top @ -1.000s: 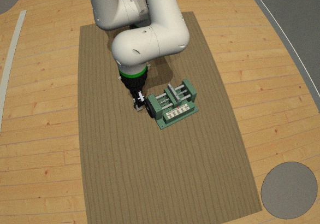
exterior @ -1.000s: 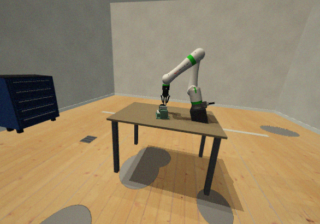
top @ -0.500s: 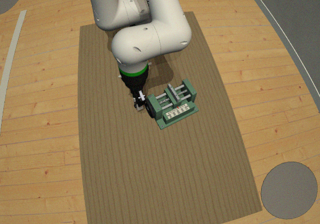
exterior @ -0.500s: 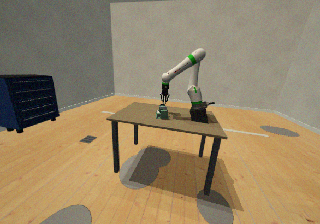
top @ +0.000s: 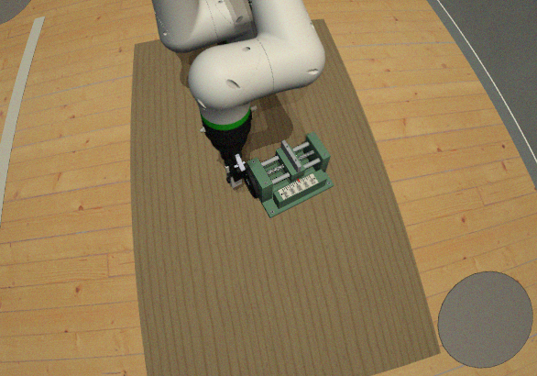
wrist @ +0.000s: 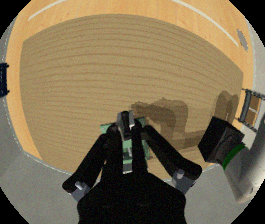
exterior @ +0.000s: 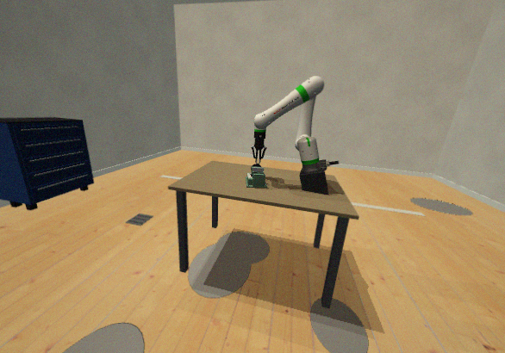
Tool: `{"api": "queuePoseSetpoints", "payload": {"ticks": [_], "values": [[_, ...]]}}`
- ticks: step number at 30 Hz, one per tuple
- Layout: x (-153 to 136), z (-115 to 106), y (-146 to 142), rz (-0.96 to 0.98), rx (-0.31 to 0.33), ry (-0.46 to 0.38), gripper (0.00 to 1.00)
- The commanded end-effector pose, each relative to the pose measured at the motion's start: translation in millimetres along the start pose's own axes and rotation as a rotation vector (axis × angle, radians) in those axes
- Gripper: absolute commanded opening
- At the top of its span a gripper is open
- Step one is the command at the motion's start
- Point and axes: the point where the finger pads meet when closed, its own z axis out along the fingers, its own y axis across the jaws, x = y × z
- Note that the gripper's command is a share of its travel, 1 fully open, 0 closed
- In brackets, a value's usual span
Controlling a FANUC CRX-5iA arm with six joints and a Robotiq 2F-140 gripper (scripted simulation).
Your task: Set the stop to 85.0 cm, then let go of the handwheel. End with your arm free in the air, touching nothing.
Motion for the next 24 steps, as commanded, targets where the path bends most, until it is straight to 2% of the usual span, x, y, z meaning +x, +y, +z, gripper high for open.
{"api": "queuePoseSetpoints", "payload": {"ticks": [1, 24], "values": [[0.1, -1.0, -2.4, 0.0, 0.001, 0.0, 0.04], [0.1, -3.2, -12.7, 0.0, 0.001, 0.0, 0.04]]}}
